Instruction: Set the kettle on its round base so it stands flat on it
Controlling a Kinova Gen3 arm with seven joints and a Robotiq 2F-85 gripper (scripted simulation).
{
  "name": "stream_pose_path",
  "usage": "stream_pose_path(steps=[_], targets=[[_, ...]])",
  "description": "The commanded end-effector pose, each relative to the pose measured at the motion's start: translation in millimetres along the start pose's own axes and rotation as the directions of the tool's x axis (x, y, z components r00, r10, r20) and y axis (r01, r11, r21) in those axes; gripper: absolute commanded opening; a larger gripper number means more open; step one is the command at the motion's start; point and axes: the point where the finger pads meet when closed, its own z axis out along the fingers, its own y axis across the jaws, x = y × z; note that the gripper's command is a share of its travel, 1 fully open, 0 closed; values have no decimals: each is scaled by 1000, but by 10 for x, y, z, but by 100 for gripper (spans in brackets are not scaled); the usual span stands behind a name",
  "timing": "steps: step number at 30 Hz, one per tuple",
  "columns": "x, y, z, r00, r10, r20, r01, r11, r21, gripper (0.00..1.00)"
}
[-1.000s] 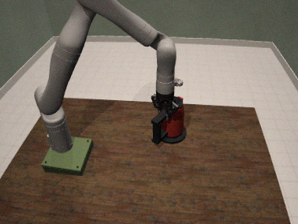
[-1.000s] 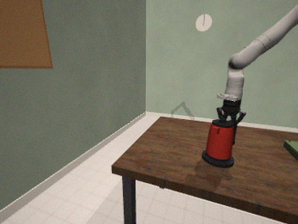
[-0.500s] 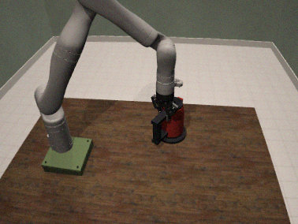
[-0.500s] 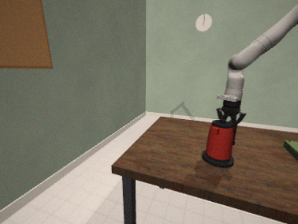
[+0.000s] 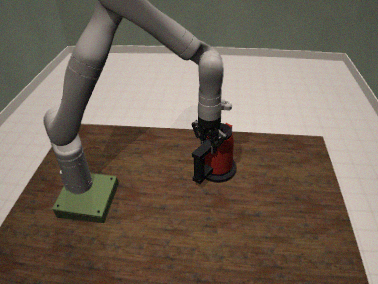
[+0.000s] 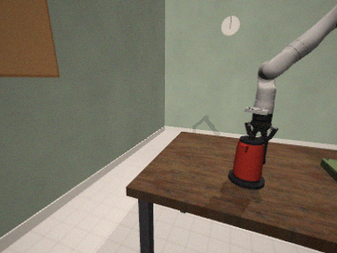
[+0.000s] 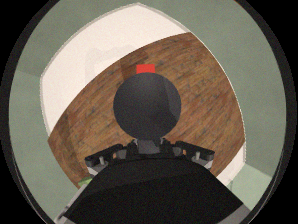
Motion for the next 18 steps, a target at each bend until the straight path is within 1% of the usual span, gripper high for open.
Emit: stream_pose_path(steps=[1, 16, 17, 18], targets=[[2, 4, 3, 1000, 0, -1, 0, 1000, -1, 0], [2, 4, 9, 1000, 0, -1, 0, 1000, -1, 0], [2, 4, 9, 1000, 0, -1, 0, 1000, -1, 80], [2, 4, 9, 1000, 0, -1, 0, 1000, -1, 80]])
